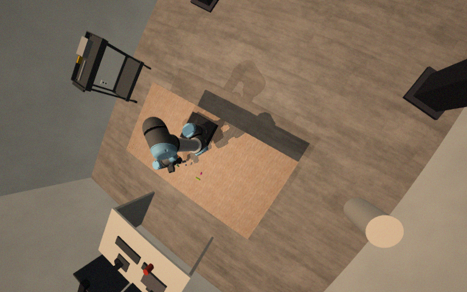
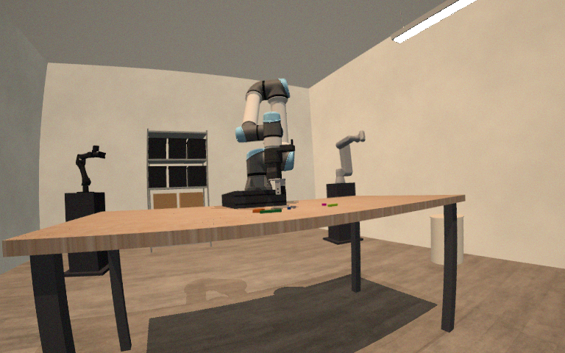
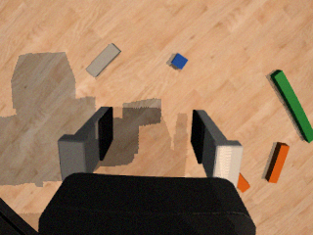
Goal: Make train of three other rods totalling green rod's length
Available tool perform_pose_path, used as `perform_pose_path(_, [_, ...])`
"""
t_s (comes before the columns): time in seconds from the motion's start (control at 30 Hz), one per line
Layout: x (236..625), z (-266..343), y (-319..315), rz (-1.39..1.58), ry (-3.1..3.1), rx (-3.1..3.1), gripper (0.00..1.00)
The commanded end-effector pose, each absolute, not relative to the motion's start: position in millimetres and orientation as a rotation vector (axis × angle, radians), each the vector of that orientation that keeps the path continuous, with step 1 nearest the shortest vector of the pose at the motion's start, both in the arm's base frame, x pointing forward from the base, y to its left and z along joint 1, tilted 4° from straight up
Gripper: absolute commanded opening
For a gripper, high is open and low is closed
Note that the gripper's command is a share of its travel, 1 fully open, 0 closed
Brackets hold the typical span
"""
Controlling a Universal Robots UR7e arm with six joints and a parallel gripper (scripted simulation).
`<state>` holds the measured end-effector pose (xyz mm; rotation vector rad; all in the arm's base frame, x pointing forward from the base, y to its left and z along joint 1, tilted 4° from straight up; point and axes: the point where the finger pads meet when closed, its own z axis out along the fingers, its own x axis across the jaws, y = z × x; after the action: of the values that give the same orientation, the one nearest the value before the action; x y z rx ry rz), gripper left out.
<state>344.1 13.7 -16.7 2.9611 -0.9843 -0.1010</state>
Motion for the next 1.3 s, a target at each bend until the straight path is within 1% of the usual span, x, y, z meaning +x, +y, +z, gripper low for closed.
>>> perform_pose_path(0.0, [345.1,-15.8,13.6,-0.097,-0.983,2.961,1.00])
perform_pose_path(0.7, [348.4,-15.7,18.8,-0.096,-1.014,2.950,1.00])
perform_pose_path(1.1, [360.0,-15.3,50.2,-0.092,-1.203,2.875,1.00])
perform_pose_path(1.27, [366.8,-15.2,76.7,-0.088,-1.353,2.804,1.00])
